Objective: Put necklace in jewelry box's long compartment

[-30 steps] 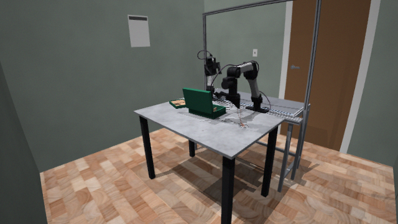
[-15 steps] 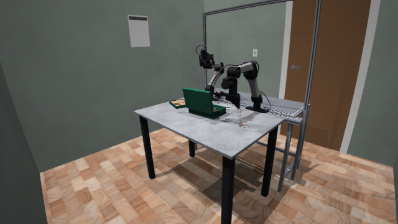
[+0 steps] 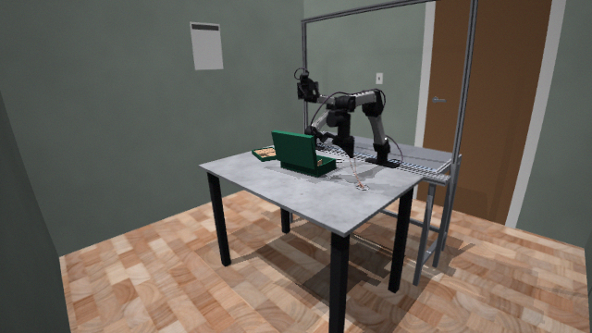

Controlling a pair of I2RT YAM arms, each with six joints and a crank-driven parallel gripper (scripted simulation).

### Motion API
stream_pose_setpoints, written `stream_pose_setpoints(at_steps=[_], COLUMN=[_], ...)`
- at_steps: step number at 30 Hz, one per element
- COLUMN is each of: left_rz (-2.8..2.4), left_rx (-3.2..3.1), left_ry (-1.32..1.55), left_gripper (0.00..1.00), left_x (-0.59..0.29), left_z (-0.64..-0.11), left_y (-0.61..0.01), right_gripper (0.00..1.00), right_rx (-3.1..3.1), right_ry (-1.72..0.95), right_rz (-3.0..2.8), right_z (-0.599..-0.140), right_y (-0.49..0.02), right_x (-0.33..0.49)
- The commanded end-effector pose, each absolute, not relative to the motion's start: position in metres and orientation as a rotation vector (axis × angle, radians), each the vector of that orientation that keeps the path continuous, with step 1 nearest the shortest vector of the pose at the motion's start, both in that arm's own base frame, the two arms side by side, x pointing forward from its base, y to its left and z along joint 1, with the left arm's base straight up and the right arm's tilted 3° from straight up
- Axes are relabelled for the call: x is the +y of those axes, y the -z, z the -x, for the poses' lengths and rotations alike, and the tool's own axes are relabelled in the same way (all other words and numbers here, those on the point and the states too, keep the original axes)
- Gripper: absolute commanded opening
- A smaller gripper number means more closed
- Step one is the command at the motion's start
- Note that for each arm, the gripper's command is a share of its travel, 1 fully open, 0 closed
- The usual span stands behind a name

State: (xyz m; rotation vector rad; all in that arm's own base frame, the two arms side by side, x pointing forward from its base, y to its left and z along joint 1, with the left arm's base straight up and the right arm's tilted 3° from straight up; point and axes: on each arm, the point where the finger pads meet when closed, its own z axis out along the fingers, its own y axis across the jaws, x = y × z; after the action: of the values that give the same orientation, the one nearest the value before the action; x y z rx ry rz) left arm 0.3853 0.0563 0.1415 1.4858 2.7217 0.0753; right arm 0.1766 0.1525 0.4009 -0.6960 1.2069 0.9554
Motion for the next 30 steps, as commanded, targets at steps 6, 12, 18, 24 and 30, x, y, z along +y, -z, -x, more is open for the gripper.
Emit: stream_pose_setpoints(at_steps=[6,12,18,24,30], left_rz=[-1.458,-1.466,-1.471,-1.465,-1.474], left_rx=[2.606,2.504,2.414,2.279,2.16], left_ry=[-0.245,-0.356,-0.444,-0.557,-0.654], left_gripper=[0.0,0.0,0.0,0.0,0.0], left_x=[0.027,-0.005,-0.032,-0.068,-0.106], left_z=[-0.392,-0.394,-0.395,-0.399,-0.405], left_y=[-0.167,-0.186,-0.203,-0.23,-0.248], right_gripper=[1.0,1.0,1.0,1.0,1.0], right_rx=[1.272,1.324,1.36,1.387,1.386], right_ry=[-0.768,-0.67,-0.595,-0.531,-0.527], right_rz=[0.449,0.403,0.397,0.403,0.406], right_z=[-0.209,-0.208,-0.202,-0.194,-0.193], right_y=[-0.408,-0.403,-0.4,-0.399,-0.4], right_x=[0.136,0.131,0.125,0.121,0.121])
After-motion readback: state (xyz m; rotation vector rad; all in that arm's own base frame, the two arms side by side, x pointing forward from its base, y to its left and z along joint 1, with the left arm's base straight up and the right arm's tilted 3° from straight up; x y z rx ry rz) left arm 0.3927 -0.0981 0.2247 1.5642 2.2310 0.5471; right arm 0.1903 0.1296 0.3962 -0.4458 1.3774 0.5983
